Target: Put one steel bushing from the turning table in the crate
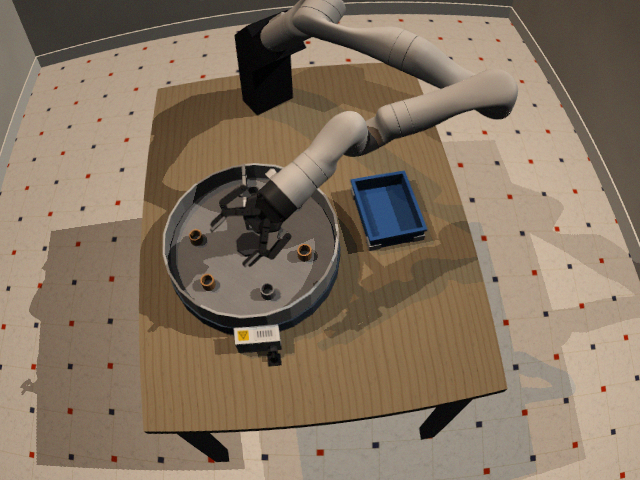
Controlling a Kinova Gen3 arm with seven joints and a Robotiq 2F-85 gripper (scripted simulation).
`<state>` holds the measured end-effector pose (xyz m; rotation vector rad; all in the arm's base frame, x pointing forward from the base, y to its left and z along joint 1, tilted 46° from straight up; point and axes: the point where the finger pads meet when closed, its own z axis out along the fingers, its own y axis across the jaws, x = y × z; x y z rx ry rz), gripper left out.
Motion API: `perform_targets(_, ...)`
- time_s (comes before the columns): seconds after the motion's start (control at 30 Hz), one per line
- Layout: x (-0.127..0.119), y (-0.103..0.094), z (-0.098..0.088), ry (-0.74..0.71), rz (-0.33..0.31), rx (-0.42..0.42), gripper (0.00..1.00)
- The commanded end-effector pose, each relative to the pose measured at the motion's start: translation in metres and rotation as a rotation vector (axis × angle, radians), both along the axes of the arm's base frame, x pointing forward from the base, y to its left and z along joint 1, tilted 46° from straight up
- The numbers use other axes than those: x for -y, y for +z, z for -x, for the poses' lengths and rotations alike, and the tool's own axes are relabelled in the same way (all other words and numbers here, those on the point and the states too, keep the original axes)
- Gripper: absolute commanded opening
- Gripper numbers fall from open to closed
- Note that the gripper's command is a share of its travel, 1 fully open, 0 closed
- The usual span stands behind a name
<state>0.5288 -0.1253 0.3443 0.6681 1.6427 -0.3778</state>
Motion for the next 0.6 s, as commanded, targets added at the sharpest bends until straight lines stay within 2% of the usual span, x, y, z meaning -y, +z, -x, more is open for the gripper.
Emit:
perform_targets(0.0, -0.015, 0.0, 0.0, 0.024, -0.003, -0.001, 1.0)
perform_targets(0.23, -0.015, 0.0, 0.0, 0.024, -0.003, -0.001, 1.0)
perform_targets(0.4, -0.037, 0.002, 0.051, 0.021, -0.003, -0.001, 1.0)
perform_targets(0.57, -0.037, 0.002, 0.051, 0.021, -0.003, -0.001, 1.0)
